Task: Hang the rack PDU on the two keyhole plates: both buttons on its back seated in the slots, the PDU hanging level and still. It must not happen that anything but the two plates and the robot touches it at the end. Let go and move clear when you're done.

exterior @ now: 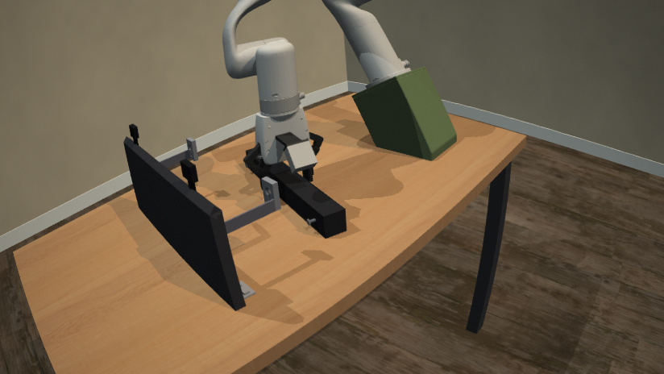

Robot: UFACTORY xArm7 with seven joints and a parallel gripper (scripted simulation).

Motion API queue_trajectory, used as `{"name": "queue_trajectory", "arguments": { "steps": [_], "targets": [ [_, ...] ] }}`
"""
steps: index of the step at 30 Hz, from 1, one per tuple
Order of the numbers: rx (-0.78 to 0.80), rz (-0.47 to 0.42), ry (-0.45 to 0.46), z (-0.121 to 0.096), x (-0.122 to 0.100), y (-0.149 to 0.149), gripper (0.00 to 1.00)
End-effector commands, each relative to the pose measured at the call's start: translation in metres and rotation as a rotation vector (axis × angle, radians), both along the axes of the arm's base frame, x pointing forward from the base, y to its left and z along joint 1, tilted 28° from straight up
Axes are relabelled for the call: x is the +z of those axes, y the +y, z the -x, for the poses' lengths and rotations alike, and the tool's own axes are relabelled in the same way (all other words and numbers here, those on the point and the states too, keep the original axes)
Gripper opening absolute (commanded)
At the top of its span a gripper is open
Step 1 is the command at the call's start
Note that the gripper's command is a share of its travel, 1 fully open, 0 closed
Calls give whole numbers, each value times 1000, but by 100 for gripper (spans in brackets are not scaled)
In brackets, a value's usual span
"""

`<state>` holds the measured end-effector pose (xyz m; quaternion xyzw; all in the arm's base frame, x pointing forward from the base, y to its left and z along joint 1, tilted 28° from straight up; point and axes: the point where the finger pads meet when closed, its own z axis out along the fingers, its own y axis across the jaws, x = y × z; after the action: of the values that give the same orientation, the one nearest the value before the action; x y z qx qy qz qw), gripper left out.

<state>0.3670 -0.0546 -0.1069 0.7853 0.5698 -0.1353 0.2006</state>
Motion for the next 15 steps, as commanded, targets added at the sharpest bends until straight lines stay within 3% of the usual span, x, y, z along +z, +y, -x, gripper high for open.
{"name": "queue_trajectory", "arguments": {
  "steps": [1, 2, 3, 15],
  "targets": [
    [2, -1, -2, -1, 0, 1, 97],
    [2, -1, -2, -1, 0, 1, 97],
    [2, -1, -2, -1, 0, 1, 0],
    [2, -1, -2, -1, 0, 1, 0]
  ]
}}
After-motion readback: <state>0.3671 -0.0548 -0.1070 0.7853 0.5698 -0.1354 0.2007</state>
